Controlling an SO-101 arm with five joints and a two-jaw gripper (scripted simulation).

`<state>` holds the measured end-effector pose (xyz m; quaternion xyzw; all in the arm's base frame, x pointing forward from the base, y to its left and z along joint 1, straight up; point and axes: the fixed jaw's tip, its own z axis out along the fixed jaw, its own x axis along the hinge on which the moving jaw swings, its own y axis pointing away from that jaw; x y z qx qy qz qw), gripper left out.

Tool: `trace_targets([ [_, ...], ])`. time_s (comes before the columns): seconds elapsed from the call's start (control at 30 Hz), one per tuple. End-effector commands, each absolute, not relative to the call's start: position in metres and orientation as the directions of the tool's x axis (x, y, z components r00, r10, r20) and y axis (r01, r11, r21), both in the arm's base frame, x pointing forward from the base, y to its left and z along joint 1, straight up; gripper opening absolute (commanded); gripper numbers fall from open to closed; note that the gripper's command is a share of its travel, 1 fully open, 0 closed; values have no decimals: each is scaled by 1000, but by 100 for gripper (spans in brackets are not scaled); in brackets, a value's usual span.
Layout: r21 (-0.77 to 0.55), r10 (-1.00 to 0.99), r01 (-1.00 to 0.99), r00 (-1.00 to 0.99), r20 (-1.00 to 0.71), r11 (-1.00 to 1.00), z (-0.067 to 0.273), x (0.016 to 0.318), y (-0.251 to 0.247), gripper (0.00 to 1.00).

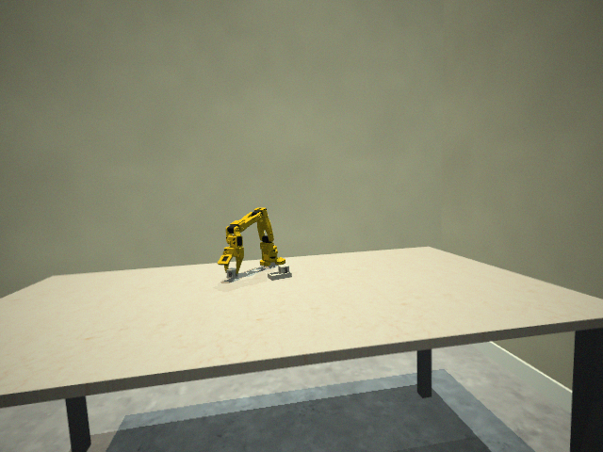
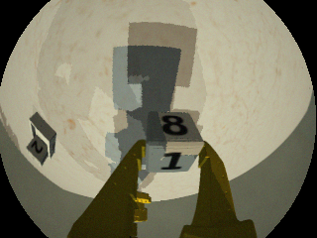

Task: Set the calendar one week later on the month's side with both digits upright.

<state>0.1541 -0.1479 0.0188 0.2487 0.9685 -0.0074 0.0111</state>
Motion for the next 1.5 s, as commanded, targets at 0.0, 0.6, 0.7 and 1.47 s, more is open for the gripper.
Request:
trace_targets([
  [0.0,-14,497,498,-866,-49,867,22,155,-151,27],
  [0.6,-14,497,498,-866,-49,867,22,155,-151,36],
  [0.7,-14,497,498,-866,-49,867,23,155,-151,36],
  [1.47,-14,497,498,-866,-49,867,80,154,-150,36],
])
